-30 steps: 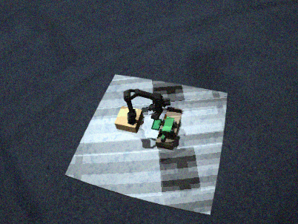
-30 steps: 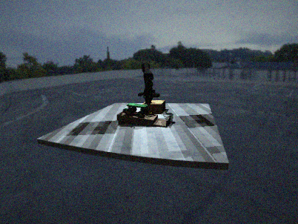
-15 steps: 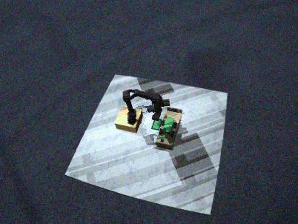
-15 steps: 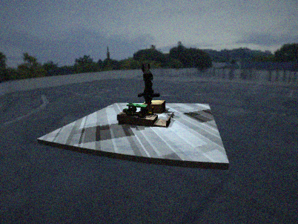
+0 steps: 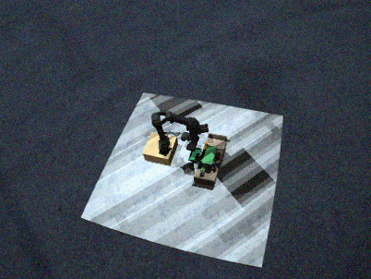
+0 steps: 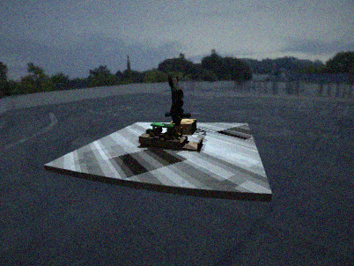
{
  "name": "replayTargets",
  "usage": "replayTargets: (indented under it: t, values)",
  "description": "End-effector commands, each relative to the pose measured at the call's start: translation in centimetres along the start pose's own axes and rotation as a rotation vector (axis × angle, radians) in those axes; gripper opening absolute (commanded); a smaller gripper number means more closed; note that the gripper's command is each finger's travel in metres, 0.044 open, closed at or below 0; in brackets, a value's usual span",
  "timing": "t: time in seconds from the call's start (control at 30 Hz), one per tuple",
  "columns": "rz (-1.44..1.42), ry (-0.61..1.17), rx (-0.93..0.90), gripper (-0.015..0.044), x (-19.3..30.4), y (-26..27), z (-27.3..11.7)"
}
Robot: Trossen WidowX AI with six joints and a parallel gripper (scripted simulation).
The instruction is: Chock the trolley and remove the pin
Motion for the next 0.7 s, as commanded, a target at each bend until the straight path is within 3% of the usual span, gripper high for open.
replayTargets:
  t: [0.0,0.67]
  values:
    - [0.002,0.012,-0.082,0.0,-0.1,0.0,1.2]
    - [0.001,0.024,-0.127,0.0,0.3,2.2,6.2]
Point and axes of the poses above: the point midway between the two fingers, 35 mm back from their tips, its own z axis out along the fingers, its own y axis across the jaws, x = y × z, the point moved 2 cm from there along -z, back along the fingers, and after that the axes turned 11 degrees about z, right-handed, at the moved point
